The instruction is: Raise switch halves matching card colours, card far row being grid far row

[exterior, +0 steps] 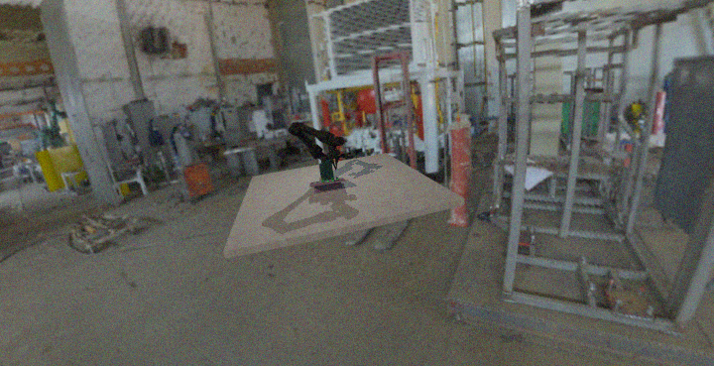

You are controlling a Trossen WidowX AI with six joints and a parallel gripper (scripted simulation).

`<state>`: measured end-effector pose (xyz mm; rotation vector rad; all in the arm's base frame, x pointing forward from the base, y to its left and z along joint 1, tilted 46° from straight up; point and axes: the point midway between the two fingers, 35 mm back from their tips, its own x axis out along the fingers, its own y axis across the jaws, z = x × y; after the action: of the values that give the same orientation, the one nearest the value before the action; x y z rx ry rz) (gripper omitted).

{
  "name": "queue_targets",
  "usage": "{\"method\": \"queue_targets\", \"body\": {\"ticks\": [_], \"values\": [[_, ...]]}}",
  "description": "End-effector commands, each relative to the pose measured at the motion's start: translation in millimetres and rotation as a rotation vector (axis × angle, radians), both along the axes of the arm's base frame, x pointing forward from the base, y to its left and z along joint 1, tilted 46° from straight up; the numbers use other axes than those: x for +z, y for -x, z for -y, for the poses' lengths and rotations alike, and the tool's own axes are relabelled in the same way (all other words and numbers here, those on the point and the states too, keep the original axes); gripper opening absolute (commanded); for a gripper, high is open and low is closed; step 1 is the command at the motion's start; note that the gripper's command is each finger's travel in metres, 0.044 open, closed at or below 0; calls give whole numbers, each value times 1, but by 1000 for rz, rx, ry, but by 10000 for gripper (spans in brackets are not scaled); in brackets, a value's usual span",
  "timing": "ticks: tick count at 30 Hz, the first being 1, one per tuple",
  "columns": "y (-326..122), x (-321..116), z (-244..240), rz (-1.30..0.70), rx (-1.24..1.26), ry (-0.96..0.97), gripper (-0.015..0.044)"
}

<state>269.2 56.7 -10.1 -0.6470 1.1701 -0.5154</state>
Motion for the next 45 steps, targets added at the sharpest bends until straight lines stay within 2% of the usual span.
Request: {"method": "queue_targets", "body": {"ticks": [1,24,45], "values": [[-4,-18,17,4,8,11,0],[-13,-39,40,9,12,14,0],[-13,-39,40,9,12,14,0]]}}
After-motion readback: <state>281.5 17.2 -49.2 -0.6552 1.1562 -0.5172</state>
